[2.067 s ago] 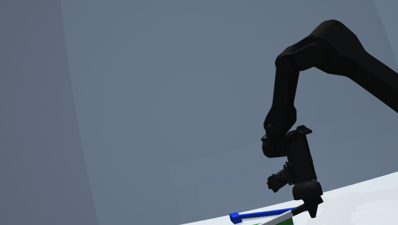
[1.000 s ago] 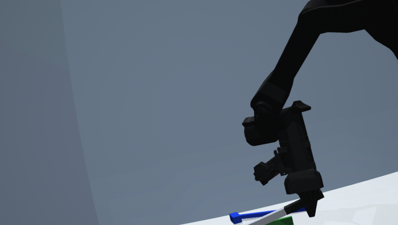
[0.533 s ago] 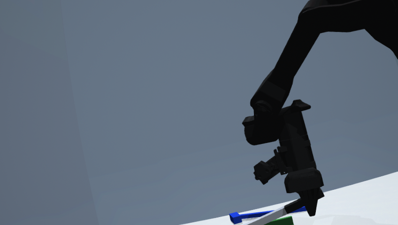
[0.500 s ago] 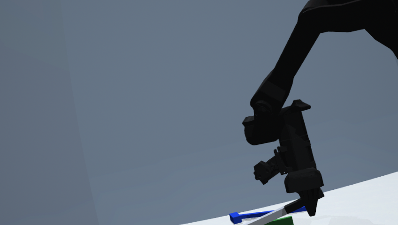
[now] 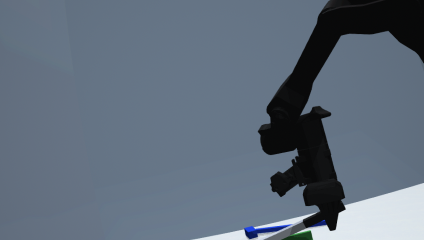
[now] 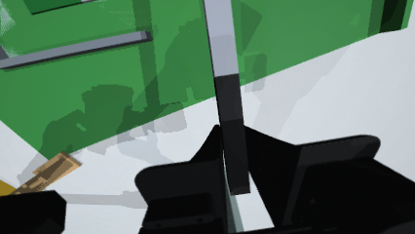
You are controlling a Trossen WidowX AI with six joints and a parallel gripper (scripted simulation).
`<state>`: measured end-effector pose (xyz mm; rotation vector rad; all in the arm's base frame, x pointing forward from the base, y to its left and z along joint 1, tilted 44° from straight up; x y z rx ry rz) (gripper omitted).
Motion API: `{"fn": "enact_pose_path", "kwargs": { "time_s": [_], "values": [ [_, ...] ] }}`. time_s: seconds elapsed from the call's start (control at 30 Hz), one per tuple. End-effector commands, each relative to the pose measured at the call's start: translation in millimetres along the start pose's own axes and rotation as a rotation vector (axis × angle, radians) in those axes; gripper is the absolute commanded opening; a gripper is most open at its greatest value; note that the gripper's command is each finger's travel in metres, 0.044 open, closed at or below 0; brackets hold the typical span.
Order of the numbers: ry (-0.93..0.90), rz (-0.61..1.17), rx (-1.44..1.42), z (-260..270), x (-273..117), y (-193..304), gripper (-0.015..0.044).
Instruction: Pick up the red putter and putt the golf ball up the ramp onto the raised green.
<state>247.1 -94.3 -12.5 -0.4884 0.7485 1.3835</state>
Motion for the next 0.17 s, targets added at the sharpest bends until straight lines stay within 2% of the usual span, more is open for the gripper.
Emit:
{"fn": "enact_pose_path", "kwargs": {
  "time_s": [0.0, 0.13],
  "values": [
    [0.001, -0.004, 0.000, -0.3, -0.2, -0.6, 0.0000],
    [0.001, -0.004, 0.000, -0.3, -0.2, -0.6, 0.0000]
  ]
}}
Point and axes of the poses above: the point midway between the two fingers, 35 mm back from their tips, its own x axis out along the fingers, its own z axis across the jaws, y = z × x, the point moved 2 cm from there along -x, back along the fingers, and after that the axes turned 1 degree about -x, right-handed, at the moved point
